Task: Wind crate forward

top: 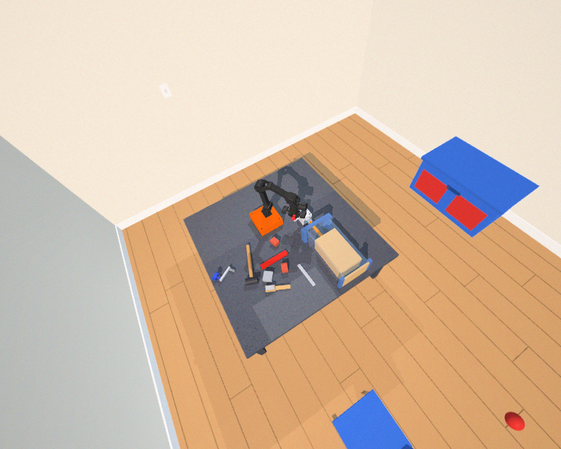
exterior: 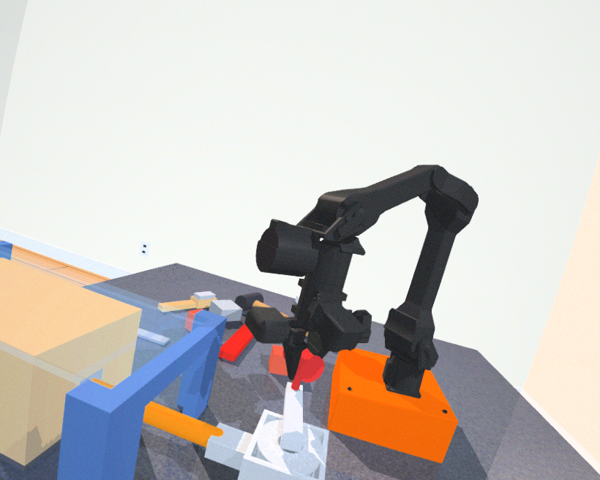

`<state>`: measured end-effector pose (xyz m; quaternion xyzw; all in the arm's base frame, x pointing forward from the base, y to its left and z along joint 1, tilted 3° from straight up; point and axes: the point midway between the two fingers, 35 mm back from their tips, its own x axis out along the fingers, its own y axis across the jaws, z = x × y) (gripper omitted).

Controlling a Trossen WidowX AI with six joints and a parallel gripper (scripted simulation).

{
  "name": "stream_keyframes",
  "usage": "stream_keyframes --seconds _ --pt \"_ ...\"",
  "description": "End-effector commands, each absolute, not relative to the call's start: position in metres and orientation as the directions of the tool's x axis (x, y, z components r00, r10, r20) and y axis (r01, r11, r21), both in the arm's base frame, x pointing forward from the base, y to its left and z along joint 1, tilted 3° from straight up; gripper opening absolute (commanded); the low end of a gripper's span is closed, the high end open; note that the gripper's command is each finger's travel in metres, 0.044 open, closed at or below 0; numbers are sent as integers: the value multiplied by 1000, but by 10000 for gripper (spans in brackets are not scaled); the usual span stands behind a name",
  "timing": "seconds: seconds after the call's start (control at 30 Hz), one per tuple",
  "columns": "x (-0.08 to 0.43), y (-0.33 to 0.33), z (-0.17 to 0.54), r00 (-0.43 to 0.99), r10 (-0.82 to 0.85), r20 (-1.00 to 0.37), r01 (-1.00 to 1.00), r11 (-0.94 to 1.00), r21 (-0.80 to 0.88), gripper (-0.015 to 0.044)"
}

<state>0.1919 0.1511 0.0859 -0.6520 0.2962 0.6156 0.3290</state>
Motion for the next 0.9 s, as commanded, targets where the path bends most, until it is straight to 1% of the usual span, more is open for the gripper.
stream_keyframes --seconds 0.0,0.87 --pt "198 153 84 68 19 -998 -789 -611 -65 0" --pt "227 164 87 70 20 -997 -789 -611 -67 0"
